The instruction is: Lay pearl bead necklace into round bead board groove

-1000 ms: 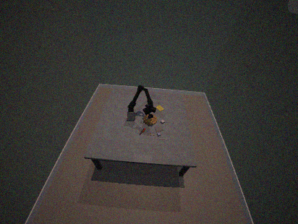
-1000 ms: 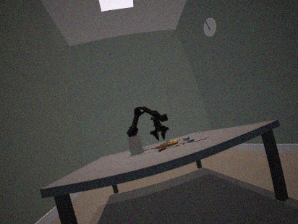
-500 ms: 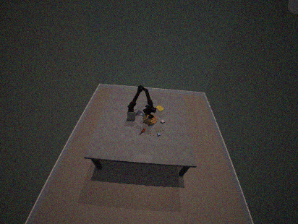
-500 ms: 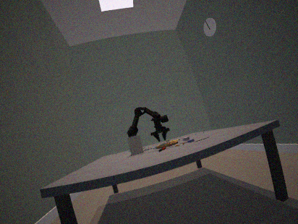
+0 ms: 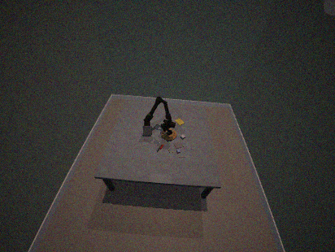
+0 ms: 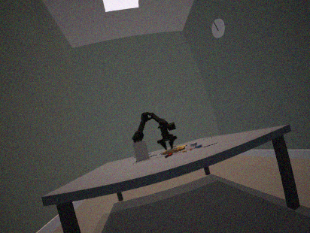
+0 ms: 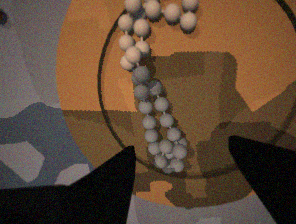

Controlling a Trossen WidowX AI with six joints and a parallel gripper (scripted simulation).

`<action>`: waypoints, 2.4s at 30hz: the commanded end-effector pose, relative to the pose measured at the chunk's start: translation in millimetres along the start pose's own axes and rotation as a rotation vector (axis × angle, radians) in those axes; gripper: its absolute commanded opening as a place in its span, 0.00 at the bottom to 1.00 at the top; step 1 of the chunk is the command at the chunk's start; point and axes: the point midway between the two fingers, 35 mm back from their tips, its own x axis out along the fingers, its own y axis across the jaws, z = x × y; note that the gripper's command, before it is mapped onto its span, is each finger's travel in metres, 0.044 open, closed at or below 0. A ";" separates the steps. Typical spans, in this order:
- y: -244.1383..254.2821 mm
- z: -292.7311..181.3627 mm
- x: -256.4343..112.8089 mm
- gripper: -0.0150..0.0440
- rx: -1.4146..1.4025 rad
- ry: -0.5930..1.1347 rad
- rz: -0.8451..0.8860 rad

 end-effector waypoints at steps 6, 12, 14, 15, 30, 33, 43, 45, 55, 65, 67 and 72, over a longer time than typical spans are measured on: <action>0.4 -0.8 1.9 0.65 0.002 0.001 0.002; 0.4 -0.8 1.9 0.38 0.002 0.001 0.002; 0.4 -0.8 1.9 0.29 0.002 0.001 0.002; 0.4 -0.8 1.9 0.25 0.002 0.001 0.002; 0.4 -0.8 1.9 0.25 0.002 0.001 0.002; 0.4 -0.8 1.9 0.25 0.002 0.001 0.002; 0.4 -0.8 1.9 0.25 0.002 0.001 0.002; 0.4 -0.8 1.9 0.25 0.002 0.001 0.002; -1.0 -2.7 -4.2 0.25 0.015 0.002 0.009; -20.1 -5.9 -4.2 0.25 0.014 0.002 0.008; -20.1 -5.9 -3.2 0.25 0.014 0.002 0.008; -20.0 -5.9 4.3 0.25 0.014 0.001 0.008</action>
